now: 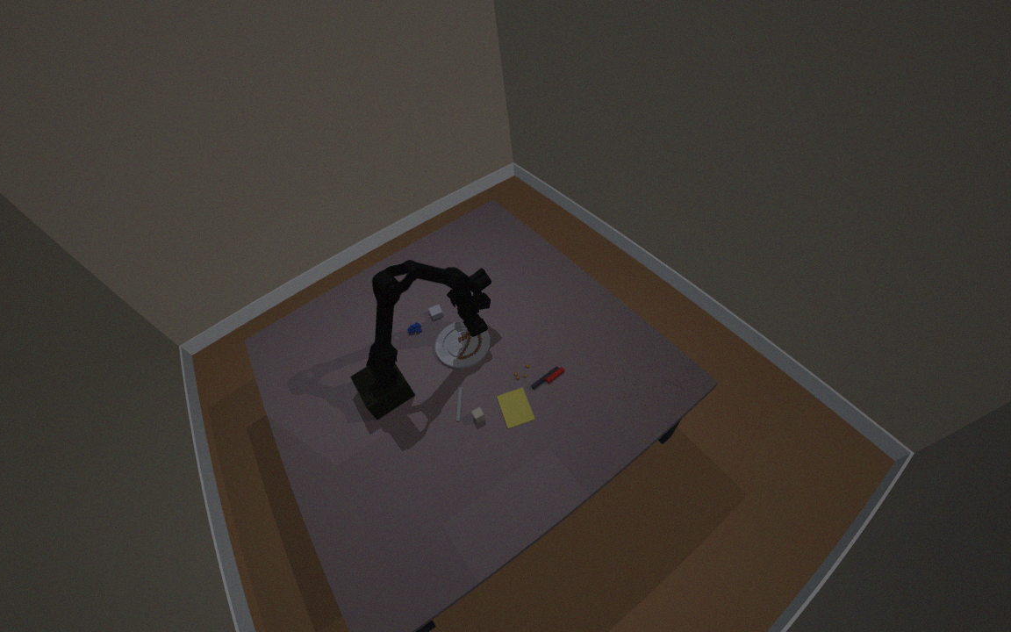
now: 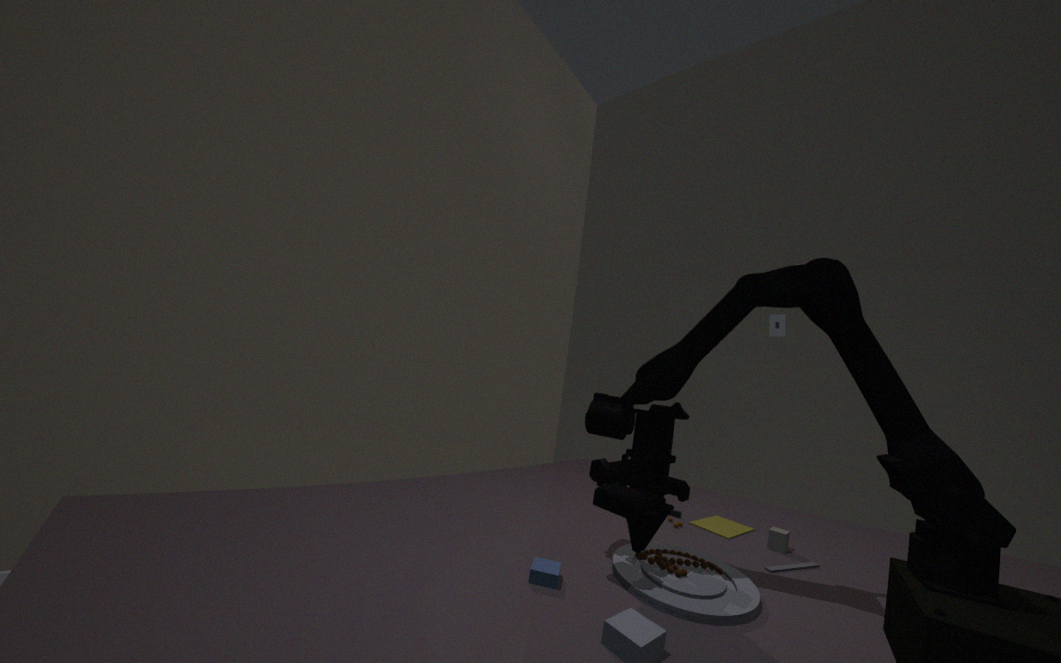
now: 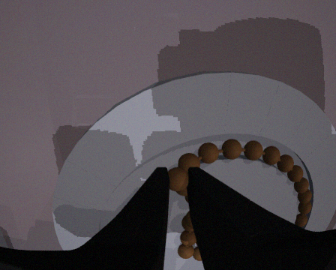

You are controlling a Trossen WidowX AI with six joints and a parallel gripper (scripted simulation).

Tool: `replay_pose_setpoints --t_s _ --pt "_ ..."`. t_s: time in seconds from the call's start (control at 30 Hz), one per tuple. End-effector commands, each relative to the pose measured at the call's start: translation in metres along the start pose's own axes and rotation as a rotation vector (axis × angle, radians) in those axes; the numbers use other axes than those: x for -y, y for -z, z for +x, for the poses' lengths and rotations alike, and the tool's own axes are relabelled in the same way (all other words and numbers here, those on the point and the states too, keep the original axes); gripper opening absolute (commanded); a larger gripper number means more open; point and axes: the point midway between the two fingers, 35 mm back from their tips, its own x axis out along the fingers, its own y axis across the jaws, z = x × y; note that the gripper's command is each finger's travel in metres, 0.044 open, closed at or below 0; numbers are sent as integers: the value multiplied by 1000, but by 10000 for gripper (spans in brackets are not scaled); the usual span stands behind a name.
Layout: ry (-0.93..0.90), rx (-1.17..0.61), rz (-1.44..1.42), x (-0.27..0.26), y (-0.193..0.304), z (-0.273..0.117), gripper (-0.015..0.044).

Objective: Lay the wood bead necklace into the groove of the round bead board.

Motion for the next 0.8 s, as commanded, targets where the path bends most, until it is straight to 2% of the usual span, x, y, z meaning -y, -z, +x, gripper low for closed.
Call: replay_pose_setpoints --t_s 0.0,0.3,0.77 --pt "-2 -4 5 -1 0 7 0" --pt "-2 -4 5 -1 1 14 0" --pt "-2 4 0 -1 -1 8 368"
